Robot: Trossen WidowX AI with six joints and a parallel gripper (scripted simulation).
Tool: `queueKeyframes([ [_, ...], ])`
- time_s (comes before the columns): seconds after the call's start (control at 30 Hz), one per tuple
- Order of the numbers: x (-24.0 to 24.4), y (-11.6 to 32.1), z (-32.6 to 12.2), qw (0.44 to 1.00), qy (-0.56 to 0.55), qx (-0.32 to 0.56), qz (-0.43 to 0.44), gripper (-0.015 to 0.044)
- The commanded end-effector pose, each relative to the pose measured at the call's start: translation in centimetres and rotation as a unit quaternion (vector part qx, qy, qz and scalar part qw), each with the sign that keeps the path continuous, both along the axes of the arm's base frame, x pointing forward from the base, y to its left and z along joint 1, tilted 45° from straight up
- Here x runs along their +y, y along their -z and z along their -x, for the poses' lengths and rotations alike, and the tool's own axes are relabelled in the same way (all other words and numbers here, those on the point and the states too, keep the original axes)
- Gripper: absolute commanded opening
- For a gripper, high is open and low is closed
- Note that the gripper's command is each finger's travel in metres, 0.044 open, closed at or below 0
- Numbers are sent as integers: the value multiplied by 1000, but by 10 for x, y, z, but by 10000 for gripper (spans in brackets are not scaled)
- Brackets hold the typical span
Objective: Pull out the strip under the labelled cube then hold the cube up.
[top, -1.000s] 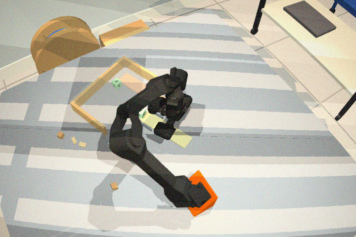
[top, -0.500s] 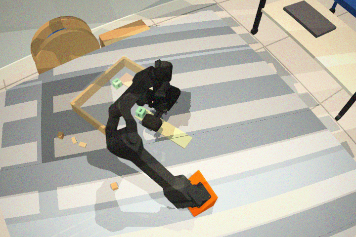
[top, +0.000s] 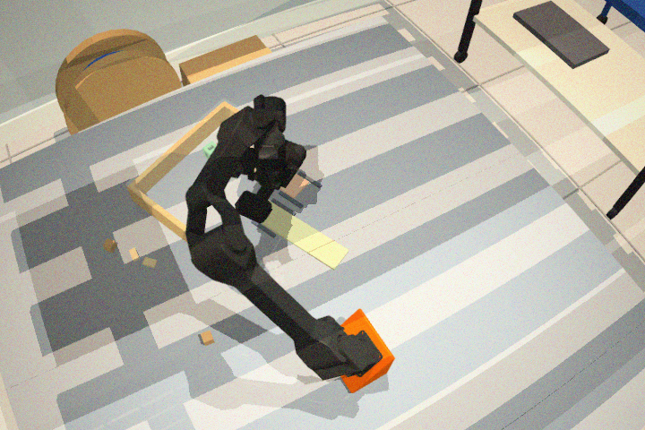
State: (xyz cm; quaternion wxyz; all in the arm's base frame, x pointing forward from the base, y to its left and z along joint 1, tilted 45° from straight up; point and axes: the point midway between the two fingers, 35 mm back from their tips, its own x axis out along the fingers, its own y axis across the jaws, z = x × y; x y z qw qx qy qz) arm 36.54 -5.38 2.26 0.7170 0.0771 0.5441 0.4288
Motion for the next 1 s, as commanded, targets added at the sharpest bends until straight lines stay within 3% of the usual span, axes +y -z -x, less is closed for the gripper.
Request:
queueKeyframes([
  [0.0,4,-5,-14,1000,1,2,-3,440],
  [0.37,13,-18,-43,1000,1,1,-3,440],
  [0.6,19,-12,-44,1000,1,1,-3,256],
  [0.97,32,1,-46,1000,1,1,-3,250],
])
